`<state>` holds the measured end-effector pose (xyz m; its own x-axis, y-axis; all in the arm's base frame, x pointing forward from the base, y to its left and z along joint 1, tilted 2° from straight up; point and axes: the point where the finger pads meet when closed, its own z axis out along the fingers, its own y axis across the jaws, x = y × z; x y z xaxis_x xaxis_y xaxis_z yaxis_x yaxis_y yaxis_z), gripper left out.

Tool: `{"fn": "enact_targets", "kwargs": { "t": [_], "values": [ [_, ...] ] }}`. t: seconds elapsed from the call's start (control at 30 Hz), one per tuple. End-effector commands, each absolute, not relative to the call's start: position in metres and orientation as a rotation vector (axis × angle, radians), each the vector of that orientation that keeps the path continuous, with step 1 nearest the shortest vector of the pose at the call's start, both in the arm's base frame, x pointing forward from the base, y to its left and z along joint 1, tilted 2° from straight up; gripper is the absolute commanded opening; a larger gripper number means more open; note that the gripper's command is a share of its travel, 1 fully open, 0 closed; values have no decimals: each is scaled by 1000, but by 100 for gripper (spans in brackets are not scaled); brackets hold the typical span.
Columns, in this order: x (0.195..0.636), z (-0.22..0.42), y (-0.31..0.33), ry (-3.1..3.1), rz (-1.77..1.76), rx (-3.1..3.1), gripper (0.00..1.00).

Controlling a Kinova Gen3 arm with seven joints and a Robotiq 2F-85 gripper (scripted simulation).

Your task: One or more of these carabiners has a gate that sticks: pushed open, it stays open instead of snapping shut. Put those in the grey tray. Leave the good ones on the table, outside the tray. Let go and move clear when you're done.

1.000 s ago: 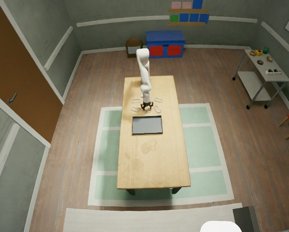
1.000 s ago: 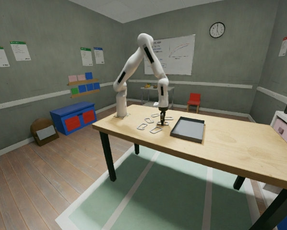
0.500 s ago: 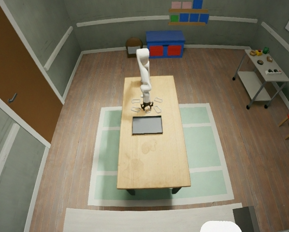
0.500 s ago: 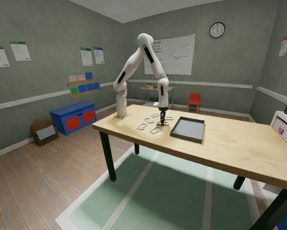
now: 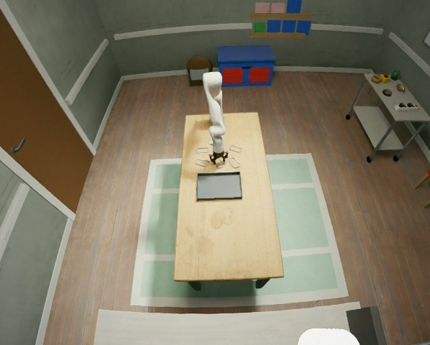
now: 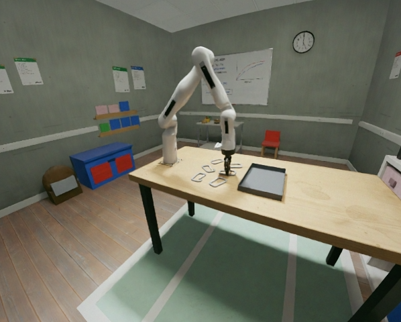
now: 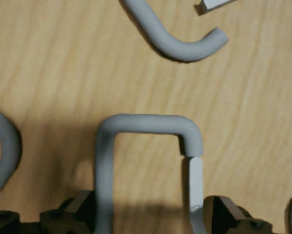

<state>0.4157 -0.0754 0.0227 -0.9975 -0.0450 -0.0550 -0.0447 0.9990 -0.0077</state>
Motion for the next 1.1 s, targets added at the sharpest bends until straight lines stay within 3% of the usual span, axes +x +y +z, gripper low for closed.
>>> {"fn": "enact_targets", "kwargs": {
  "t": [0.0, 0.03, 1.07],
  "values": [
    [416, 22, -76, 3086, -11, -69, 71],
    [416, 23, -75, 3084, -10, -69, 67],
    [417, 24, -75, 3082, -10, -70, 63]
  ]
}}
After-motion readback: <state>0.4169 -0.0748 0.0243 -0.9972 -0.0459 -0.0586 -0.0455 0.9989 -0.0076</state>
